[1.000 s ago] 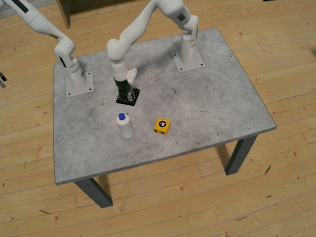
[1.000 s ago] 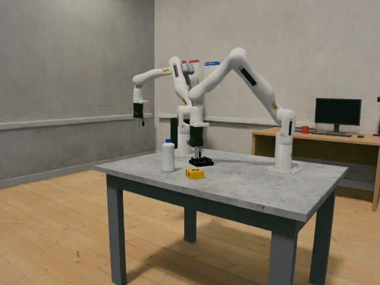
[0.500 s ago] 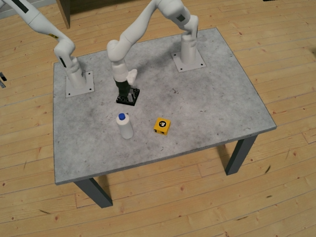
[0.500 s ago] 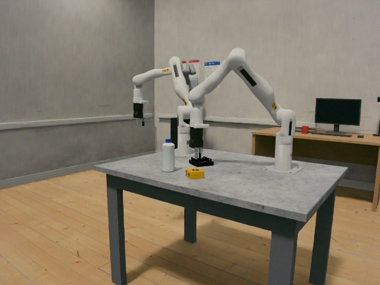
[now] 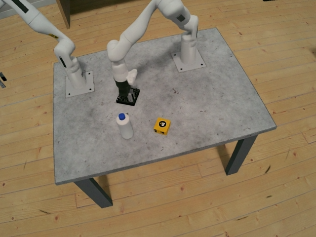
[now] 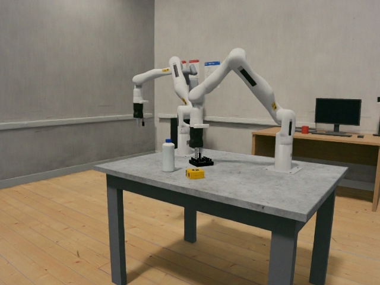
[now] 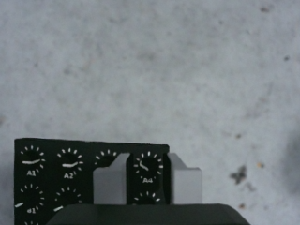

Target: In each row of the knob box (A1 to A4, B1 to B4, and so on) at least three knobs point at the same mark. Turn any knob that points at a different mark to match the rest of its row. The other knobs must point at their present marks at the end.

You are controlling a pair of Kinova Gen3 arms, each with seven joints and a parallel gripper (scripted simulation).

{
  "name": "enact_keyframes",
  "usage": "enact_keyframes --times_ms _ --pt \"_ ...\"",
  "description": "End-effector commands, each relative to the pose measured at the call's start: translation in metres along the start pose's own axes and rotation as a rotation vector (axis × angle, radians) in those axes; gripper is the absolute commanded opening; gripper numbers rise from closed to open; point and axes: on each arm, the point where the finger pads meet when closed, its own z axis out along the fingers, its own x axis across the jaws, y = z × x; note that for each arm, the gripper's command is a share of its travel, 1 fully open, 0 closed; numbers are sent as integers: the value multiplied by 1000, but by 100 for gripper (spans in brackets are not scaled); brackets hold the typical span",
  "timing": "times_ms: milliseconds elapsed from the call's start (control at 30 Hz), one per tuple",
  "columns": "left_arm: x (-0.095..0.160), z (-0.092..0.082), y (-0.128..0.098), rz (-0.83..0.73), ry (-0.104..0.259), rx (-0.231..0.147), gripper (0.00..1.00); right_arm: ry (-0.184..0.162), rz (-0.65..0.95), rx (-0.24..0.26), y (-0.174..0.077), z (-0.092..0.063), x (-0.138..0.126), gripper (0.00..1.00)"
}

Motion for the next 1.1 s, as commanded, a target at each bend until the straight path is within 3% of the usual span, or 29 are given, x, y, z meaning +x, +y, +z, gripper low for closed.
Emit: enact_keyframes --times_ms 0,533,1067 --pt "0 -1 0 0 2 -1 46 0 0 -2 0 -1 0 100" --pt "0 13 0 0 2 -1 46 0 0 -2 0 -1 0 100" --pt "0 13 0 0 2 -1 46 0 0 -2 0 -1 0 100"
